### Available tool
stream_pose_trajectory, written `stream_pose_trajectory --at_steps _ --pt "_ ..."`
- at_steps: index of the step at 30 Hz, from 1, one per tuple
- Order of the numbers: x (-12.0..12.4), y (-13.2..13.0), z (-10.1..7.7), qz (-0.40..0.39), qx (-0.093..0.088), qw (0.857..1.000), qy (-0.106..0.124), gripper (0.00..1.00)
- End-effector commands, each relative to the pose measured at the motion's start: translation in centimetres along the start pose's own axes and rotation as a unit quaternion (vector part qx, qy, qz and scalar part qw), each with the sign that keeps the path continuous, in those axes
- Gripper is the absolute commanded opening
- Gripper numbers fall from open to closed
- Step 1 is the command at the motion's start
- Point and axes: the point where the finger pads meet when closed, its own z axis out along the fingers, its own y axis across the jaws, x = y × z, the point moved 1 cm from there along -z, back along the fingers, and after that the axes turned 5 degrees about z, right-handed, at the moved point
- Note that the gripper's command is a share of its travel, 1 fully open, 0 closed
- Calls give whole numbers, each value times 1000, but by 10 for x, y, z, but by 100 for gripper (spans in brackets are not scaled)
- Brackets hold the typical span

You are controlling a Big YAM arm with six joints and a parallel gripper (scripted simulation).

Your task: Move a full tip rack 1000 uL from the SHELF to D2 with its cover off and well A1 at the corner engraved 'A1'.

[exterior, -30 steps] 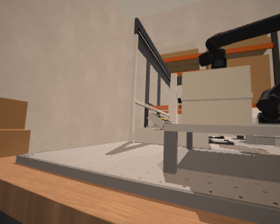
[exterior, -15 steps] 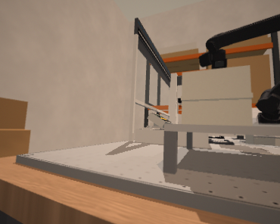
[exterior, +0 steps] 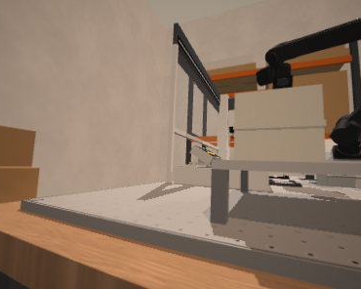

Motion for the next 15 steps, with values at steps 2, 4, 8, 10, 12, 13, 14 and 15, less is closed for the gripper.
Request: stream_pose_trajectory --at_steps 2,4,8,10,12,13,14,15 --pt "-6 6 7 -9 -12 1000 -5 0" --pt "-5 6 9 -8 -16 1000 -7 0" --pt "-6 9 13 -9 -22 1000 -10 0" --pt "-4 6 17 -18 -17 1000 -8 0" --pt "-3 5 21 -21 -18 1000 -8 0" --pt "-3 4 22 -23 -19 1000 -9 0" --pt "-2 4 24 -25 -19 999 -9 0" --pt "-2 3 26 -28 -19 999 -9 0"
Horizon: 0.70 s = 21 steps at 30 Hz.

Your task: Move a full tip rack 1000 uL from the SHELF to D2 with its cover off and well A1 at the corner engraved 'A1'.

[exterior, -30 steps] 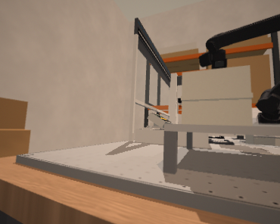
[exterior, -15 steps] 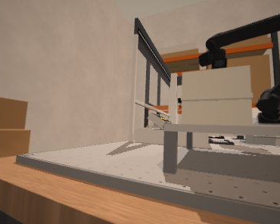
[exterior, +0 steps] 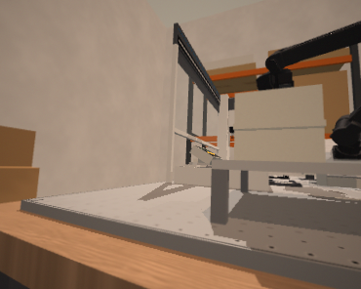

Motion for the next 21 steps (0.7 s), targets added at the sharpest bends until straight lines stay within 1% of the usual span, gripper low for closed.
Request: stream_pose_trajectory --at_steps 1,5,7,8,9,10,21 --pt "-2 -7 3 -22 6 1000 2 0" --pt "-1 -8 10 -24 5 1000 2 0" --pt "-1 -8 10 -24 5 1000 2 0" --pt "-5 -16 3 -30 15 999 6 0" --pt "-1 -10 12 -23 7 1000 2 0" --pt "0 -9 15 -21 5 1000 2 0" --pt "1 -11 34 -21 5 1000 1 0"
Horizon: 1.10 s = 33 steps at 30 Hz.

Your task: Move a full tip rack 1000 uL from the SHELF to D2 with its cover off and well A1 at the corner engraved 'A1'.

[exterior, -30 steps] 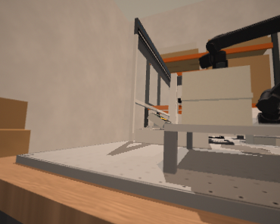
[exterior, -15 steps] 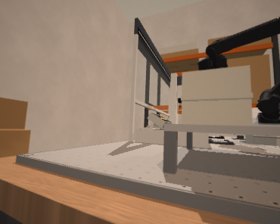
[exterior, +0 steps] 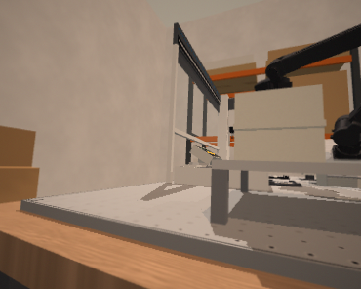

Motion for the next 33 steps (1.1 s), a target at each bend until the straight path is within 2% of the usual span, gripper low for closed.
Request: stream_pose_trajectory --at_steps 1,3,4,6,20,21,23,33 --pt "-2 -5 4 1 4 1000 1 0" --pt "-2 -5 4 1 4 1000 1 0" --pt "-7 -14 -2 -9 14 1000 5 0" --pt "-2 -6 9 1 5 1000 1 0" --pt "-2 -6 28 -1 6 1000 1 0" --pt "-7 -15 23 -10 16 1000 4 0" --pt "-2 -7 33 -1 6 1000 1 0" --pt "-3 -8 50 -1 6 1000 0 0"
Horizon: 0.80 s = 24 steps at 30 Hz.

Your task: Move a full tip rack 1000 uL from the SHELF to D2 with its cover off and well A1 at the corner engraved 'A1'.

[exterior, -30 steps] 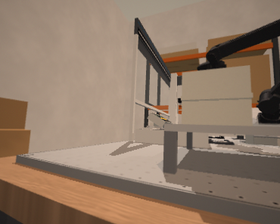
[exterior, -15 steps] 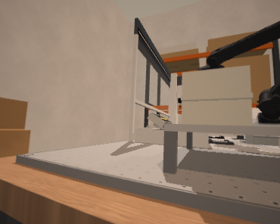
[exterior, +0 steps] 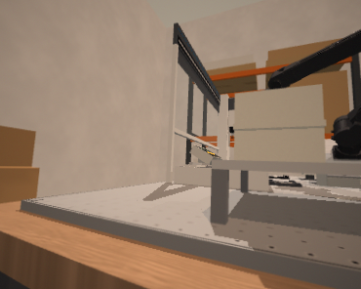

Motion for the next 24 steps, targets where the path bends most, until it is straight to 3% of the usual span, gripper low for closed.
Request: stream_pose_trajectory --at_steps 1,4,5,7,21,22,24 --pt "-4 -5 4 0 7 1000 -1 0" --pt "-4 -5 5 0 6 1000 0 0" --pt "-8 -12 1 -7 14 1000 1 0" --pt "-3 -5 11 1 5 1000 -1 0" --pt "-3 -5 31 2 4 1000 -1 0" --pt "-8 -13 27 -6 13 1000 0 0" --pt "-3 -5 36 2 4 1000 -1 0"
